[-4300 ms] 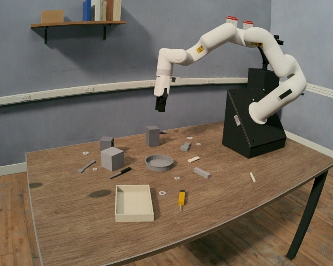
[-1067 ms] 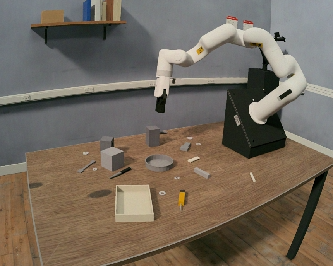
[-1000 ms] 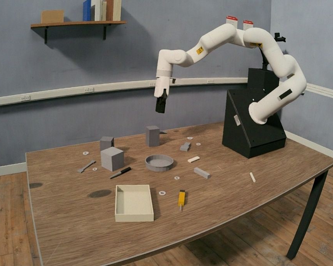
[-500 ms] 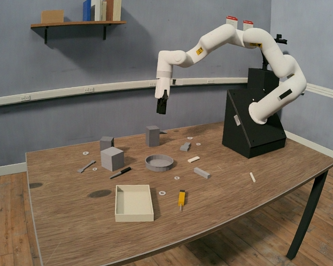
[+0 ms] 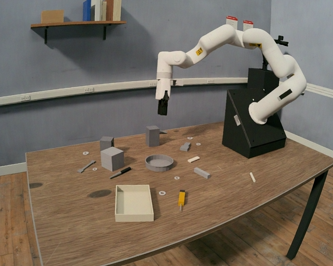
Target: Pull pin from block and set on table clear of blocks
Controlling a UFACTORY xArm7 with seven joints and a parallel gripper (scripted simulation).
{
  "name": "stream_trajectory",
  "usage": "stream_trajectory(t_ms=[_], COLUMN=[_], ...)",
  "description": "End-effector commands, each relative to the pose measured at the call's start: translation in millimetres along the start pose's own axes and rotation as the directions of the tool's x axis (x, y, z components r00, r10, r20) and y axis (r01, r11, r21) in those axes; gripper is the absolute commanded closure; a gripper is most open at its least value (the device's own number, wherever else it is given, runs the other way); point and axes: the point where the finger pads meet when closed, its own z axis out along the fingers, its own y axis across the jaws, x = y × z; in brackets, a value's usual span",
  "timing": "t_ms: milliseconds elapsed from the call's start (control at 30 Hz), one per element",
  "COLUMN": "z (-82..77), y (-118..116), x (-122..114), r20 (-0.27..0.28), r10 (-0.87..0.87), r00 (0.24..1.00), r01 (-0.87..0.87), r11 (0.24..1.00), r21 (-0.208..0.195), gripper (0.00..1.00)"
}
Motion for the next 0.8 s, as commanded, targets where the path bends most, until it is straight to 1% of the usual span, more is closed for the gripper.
stream_trajectory(t_ms=[0,767], z=[-2.0,3.4], y=[0.3,6.7], x=[-0.9,5.3], r20=[0.002,-0.023], r10=[-0.001,0.009], r00=[1.000,1.000], r01=[0.001,-0.010], r11=[1.000,0.999], r21=[-0.001,-0.044], gripper=[0.53,0.53])
